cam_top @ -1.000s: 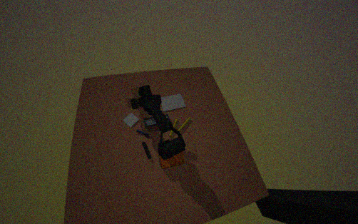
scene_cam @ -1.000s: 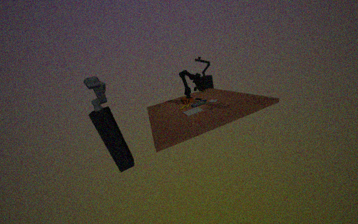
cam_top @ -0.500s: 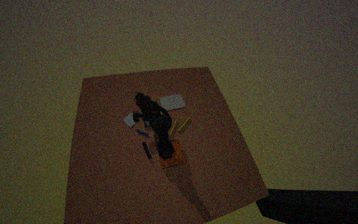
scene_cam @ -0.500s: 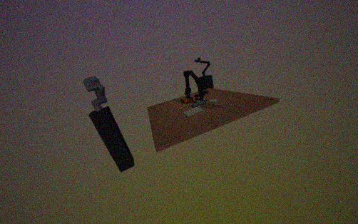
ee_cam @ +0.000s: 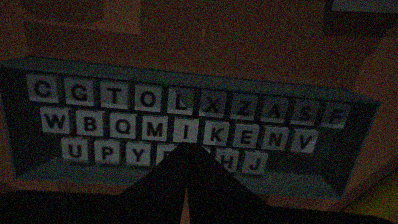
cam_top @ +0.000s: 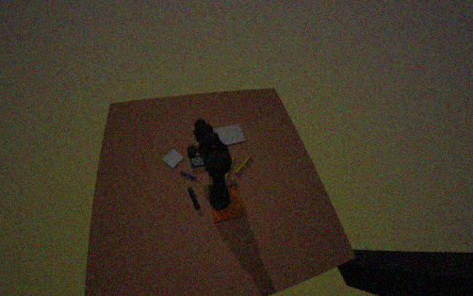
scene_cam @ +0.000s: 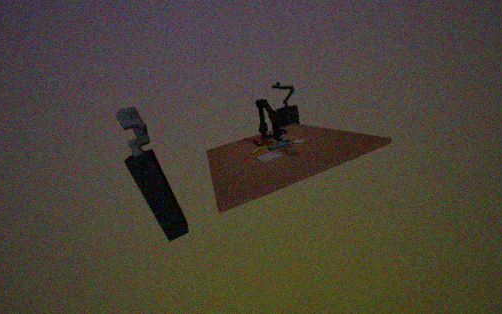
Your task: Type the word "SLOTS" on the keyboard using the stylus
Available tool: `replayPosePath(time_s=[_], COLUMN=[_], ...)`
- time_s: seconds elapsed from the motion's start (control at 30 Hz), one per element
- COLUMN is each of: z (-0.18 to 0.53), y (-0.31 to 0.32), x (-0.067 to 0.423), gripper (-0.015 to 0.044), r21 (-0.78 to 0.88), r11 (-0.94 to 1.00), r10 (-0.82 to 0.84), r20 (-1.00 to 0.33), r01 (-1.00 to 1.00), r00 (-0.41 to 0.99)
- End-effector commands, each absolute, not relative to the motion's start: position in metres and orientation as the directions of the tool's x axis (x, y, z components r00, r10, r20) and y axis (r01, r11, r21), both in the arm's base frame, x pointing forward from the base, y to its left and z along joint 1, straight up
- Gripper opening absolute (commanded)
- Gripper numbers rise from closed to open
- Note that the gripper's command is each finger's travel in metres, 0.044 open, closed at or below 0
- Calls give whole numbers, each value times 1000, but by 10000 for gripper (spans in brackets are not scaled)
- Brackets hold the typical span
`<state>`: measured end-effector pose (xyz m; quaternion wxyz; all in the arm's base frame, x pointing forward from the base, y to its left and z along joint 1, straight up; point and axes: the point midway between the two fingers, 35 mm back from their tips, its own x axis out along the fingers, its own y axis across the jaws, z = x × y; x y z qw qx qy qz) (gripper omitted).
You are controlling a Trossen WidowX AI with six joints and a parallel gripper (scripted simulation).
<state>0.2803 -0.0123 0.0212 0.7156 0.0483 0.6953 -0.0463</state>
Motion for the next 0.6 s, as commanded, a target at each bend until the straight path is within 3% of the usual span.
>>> replayPosePath(time_s=[0.0,0.2,0.4,0.57], z=[20,20,20,20], y=[-15,-17,-76,-78], x=[278,278,271,270], gripper=[0,0,0,0], r21=[3,3,-2,-3], r11=[993,993,993,993], r10=[0,0,-5,-6], r20=[-1000,-1000,-1000,-1000], r01=[118,118,118,118], r00=[26,26,25,25])
